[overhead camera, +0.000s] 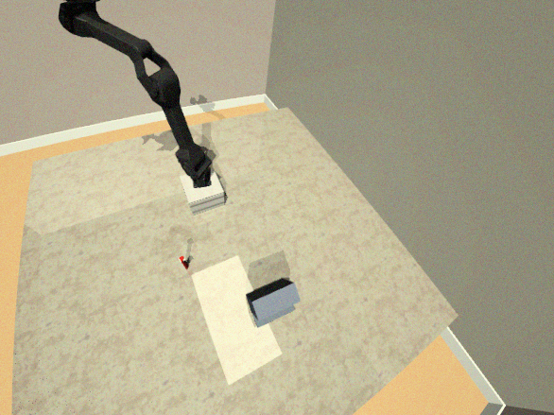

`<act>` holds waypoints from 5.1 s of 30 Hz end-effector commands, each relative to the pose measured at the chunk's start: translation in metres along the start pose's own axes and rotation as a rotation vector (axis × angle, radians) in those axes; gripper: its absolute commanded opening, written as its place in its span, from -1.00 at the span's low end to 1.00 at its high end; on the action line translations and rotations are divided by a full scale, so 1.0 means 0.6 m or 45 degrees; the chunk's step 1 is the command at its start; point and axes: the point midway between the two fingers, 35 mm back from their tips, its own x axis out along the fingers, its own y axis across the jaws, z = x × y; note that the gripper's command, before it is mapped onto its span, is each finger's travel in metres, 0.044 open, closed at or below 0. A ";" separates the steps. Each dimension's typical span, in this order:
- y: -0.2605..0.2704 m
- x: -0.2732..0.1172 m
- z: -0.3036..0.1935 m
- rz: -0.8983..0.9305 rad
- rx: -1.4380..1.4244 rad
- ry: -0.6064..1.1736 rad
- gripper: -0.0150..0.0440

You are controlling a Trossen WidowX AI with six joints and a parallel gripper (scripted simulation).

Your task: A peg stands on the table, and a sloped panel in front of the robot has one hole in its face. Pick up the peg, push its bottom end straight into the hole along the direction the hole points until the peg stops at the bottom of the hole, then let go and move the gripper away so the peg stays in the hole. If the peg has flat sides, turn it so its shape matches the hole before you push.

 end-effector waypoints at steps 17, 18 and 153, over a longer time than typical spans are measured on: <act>-0.021 0.061 -0.046 -0.006 0.482 -0.098 1.00; -0.022 0.065 -0.049 -0.007 0.515 -0.104 1.00; 0.690 -0.181 -0.929 -2.337 1.762 1.523 1.00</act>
